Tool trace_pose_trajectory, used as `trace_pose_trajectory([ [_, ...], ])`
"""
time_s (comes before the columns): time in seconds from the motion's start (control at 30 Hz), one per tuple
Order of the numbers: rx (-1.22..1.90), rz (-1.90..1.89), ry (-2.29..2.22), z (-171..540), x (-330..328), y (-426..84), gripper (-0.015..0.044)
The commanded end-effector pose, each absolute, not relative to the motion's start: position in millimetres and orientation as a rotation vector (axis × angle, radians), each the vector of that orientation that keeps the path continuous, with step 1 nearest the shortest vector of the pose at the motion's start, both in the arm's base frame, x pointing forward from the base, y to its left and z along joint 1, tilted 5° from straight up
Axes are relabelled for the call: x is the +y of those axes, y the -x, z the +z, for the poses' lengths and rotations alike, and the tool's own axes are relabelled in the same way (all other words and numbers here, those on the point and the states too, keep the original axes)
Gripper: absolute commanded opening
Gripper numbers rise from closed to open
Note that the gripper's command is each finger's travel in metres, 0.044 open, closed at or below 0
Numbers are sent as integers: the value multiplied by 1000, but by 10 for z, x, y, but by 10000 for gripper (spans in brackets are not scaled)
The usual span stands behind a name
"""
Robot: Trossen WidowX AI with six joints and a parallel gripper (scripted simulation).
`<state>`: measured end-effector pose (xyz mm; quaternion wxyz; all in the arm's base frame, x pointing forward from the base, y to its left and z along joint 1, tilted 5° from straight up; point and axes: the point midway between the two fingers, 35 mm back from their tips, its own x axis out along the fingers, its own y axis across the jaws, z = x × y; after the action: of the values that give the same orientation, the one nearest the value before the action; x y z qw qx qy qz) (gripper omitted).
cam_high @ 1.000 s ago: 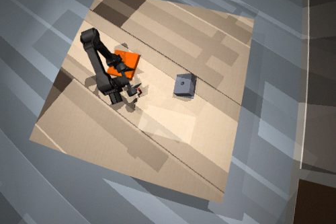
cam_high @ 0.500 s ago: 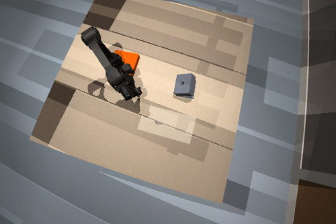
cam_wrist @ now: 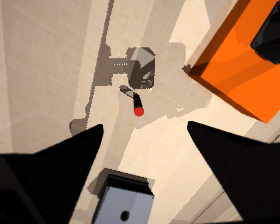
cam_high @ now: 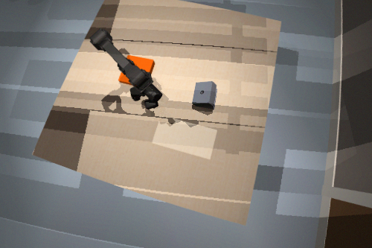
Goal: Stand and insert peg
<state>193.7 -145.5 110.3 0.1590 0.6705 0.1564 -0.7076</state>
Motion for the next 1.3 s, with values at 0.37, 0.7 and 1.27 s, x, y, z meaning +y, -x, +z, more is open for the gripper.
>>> trace_pose_trajectory([
  [0.37,442,-2003,-1867,968,-1493,-1949,440],
  [0.7,457,-1994,-1858,849,-1504,-1948,440],
  [1.27,456,-1994,-1858,569,-1525,-1941,440],
])
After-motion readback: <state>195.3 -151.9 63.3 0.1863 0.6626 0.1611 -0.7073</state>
